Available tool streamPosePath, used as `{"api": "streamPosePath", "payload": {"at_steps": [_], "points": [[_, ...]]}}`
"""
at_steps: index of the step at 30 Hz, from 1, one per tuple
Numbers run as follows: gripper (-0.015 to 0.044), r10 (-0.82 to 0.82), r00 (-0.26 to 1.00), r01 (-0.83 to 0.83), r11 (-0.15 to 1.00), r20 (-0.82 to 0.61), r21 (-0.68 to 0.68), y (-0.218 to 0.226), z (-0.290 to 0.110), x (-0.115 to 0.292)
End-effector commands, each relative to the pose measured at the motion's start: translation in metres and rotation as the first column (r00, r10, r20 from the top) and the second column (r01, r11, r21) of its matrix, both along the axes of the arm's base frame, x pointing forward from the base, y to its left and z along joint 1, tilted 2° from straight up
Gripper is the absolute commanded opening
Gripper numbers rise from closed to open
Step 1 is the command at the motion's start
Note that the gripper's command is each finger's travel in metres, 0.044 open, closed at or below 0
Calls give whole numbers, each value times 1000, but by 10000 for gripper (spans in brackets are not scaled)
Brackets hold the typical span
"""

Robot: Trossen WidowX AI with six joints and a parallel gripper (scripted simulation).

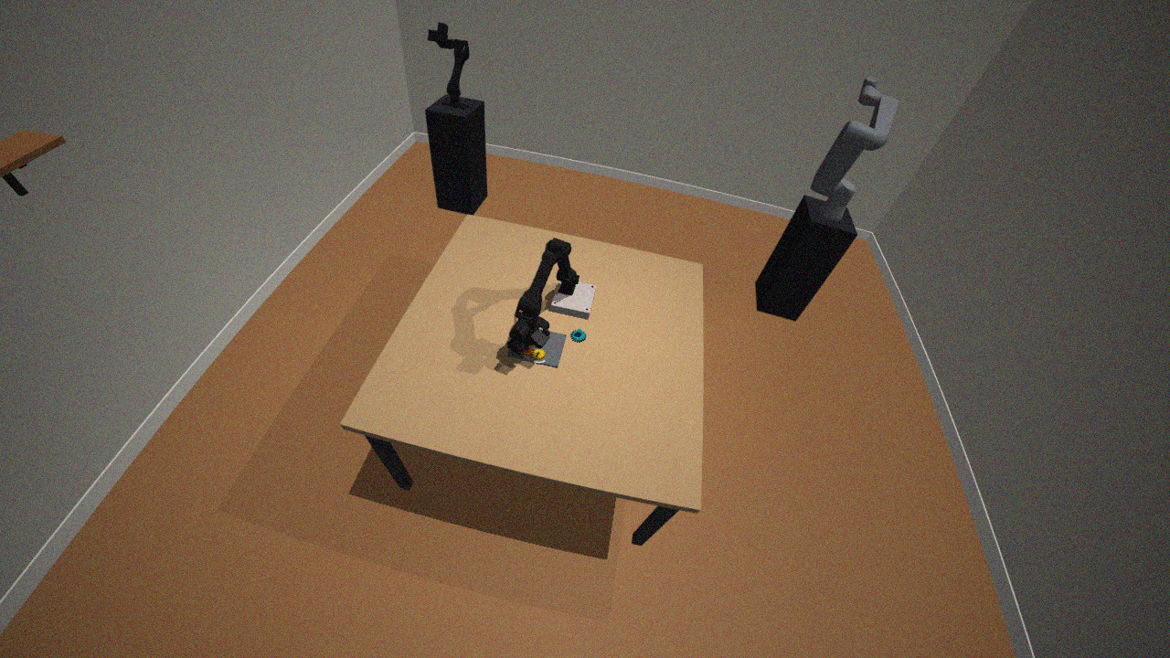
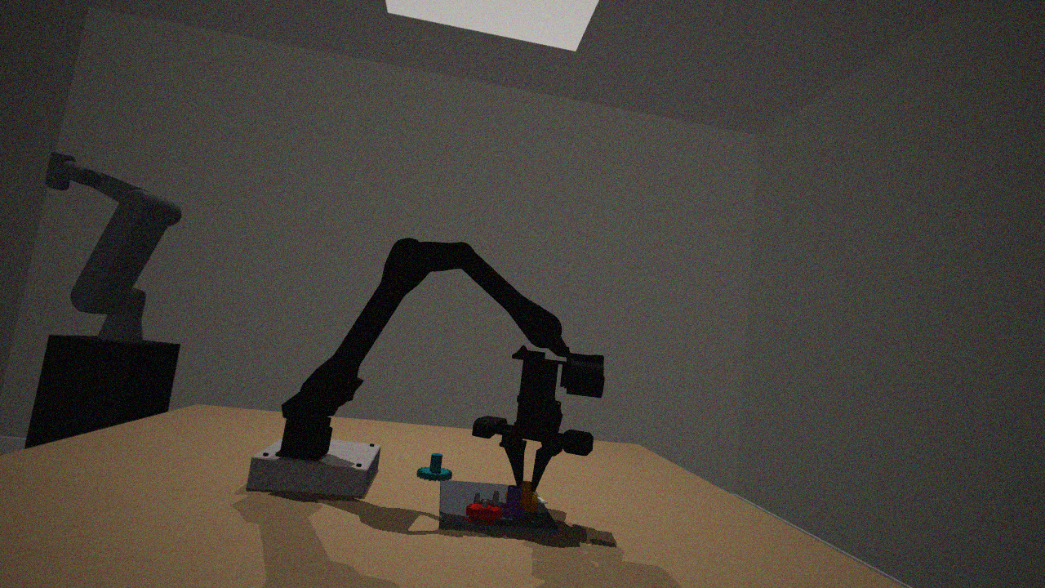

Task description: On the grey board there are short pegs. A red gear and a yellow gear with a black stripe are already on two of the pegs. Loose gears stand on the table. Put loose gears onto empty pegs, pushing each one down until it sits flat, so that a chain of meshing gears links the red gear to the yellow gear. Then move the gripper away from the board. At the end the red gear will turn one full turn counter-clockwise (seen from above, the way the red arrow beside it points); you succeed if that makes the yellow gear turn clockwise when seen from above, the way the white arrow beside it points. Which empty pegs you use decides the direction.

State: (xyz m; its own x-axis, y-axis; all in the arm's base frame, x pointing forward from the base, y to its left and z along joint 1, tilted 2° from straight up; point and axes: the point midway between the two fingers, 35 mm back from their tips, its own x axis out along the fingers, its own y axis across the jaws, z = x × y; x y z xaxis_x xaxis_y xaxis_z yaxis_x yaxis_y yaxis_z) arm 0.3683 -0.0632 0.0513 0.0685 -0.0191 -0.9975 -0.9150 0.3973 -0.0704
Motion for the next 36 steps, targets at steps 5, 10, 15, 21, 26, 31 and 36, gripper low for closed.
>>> {"api": "streamPosePath", "payload": {"at_steps": [5, 10, 15, 21, 26, 31, 36], "points": [[140, -88, 996, 88, 996, 3, 6, 0, 2, 0], [140, -147, 989, 147, 989, 3, 10, 0, 16, 0], [140, -231, 973, 231, 973, 4, 17, 1, 48, -3], [245, -215, 977, 215, 976, 5, 16, 2, 82, -7], [376, -215, 977, 215, 976, 5, 16, 3, 93, -10], [440, -215, 977, 215, 976, 5, 16, 3, 93, -10], [440, -215, 977, 215, 976, 5, 16, 3, 93, -10]]}}
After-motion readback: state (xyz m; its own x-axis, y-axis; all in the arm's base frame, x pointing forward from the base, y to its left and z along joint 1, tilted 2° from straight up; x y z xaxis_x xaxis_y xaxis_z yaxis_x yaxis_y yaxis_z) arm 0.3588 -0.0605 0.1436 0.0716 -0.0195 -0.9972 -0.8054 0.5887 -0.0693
